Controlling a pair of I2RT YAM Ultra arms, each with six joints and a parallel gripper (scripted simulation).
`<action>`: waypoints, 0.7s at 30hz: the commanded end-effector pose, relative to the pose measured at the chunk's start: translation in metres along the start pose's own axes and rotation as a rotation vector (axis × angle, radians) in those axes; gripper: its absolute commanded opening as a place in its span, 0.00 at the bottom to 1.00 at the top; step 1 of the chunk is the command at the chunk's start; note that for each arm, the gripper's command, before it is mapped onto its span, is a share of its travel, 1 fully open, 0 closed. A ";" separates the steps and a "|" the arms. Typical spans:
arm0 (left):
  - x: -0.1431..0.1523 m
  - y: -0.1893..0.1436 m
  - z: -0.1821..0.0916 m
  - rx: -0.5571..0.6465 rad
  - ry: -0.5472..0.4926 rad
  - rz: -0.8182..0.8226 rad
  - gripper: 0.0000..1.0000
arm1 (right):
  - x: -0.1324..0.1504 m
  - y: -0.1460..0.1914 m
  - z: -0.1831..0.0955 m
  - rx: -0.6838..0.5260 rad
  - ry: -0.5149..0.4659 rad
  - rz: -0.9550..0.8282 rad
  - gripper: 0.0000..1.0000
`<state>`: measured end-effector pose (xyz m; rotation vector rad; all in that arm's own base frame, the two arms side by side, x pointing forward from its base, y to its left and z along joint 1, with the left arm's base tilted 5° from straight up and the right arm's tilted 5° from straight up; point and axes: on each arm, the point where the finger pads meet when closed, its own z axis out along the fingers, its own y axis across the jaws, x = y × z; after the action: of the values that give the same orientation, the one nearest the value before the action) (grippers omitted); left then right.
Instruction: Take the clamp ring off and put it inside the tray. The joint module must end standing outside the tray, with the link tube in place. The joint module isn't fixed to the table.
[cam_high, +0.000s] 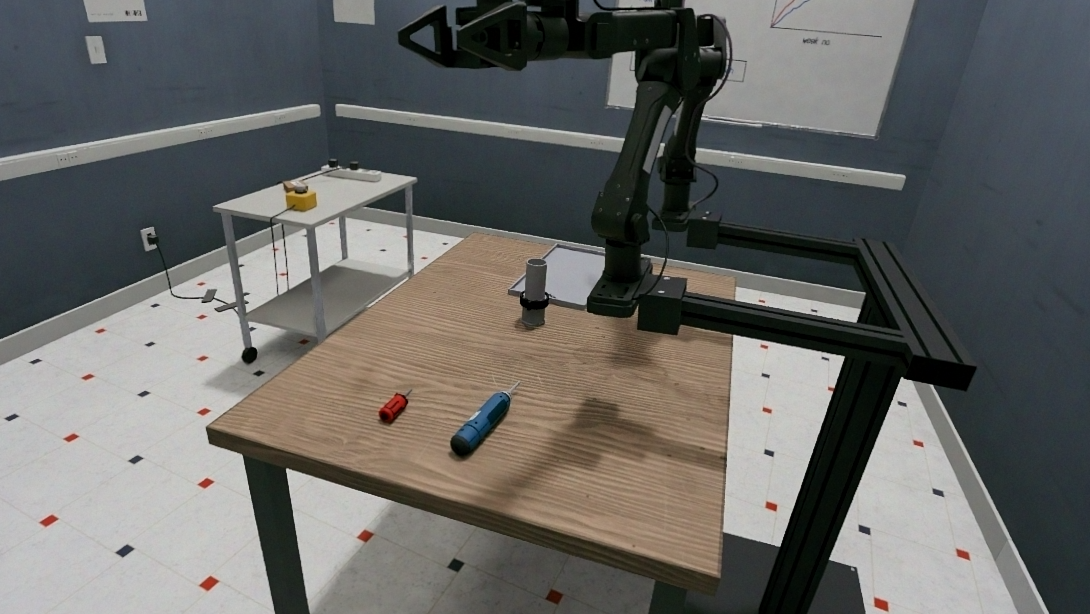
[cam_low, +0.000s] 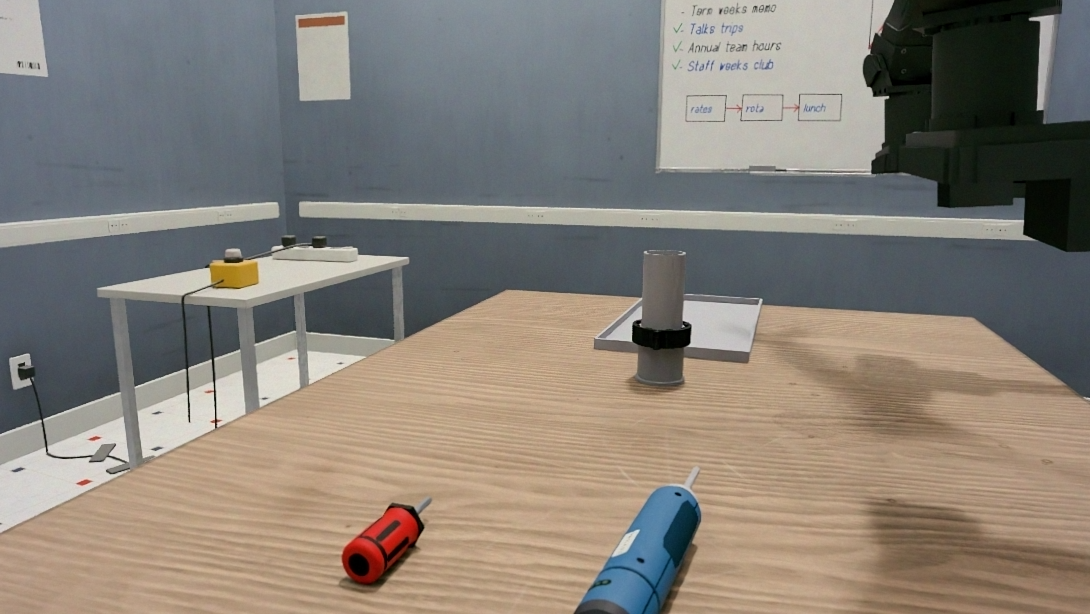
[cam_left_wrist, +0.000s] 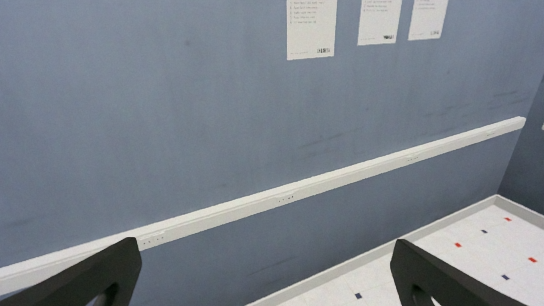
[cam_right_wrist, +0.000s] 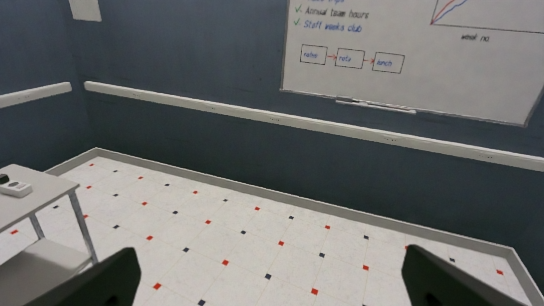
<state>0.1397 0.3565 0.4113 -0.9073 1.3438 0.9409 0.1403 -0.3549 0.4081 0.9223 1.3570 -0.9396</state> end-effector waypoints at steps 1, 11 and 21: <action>-0.009 0.004 -0.003 -0.014 0.004 -0.013 1.00 | -0.009 -0.002 0.000 0.000 -0.008 0.008 1.00; -0.009 0.004 -0.003 -0.014 0.004 -0.013 1.00 | -0.011 -0.002 -0.002 0.003 -0.016 0.003 1.00; -0.009 0.004 -0.003 -0.014 0.004 -0.013 1.00 | -0.007 -0.001 -0.002 0.003 -0.017 0.001 0.90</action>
<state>0.1397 0.3565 0.4113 -0.9073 1.3438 0.9409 0.1403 -0.3549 0.4081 0.9232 1.3561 -0.9384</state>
